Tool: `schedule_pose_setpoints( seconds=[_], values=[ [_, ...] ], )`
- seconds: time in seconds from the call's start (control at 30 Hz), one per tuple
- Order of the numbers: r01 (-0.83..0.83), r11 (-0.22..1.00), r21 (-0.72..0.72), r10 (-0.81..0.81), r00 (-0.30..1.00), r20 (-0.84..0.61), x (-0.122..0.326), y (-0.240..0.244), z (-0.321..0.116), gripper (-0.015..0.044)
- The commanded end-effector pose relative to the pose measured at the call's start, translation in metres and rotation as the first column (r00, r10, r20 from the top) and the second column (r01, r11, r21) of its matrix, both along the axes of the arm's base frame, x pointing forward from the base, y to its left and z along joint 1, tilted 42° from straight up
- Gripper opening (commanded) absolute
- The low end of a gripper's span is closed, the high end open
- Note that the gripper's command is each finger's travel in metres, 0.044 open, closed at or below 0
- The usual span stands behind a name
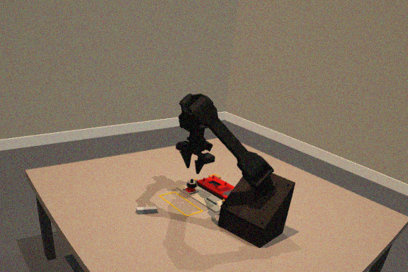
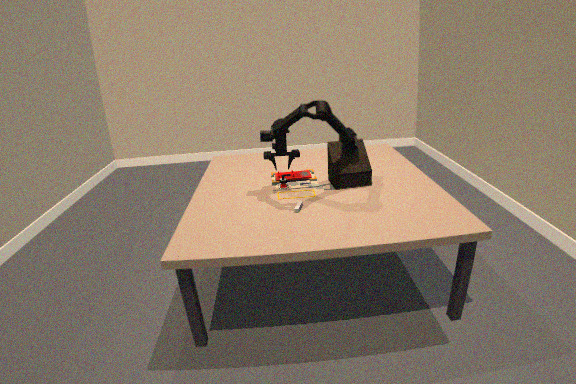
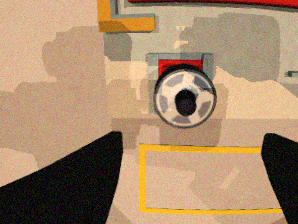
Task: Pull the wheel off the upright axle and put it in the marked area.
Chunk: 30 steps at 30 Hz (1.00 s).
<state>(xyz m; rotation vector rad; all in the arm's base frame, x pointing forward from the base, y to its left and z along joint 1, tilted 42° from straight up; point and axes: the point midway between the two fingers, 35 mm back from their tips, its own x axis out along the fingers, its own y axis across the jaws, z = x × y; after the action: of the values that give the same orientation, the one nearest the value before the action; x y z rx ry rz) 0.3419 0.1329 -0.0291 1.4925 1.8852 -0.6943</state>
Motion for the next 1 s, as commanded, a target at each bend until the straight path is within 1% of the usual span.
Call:
schedule_pose_setpoints(
  seconds=[0.0,0.13,0.33,0.43,0.77,0.97],
  values=[
    [0.001,1.0,0.002,-0.001,1.0,-0.016,-0.006,0.02,-0.023,0.03],
    [0.0,1.0,0.005,0.0,1.0,-0.017,-0.012,0.041,-0.048,0.03],
    [0.0,1.0,0.005,0.0,1.0,-0.017,-0.011,0.042,-0.049,0.03],
    [-0.011,1.0,0.0,0.011,1.0,-0.02,-0.013,0.04,-0.047,0.0221],
    [-0.011,1.0,0.0,0.011,1.0,-0.02,-0.013,0.04,-0.047,0.0155],
    [-0.011,1.0,0.0,0.011,1.0,-0.02,-0.012,0.039,-0.046,0.0]
  ],
)
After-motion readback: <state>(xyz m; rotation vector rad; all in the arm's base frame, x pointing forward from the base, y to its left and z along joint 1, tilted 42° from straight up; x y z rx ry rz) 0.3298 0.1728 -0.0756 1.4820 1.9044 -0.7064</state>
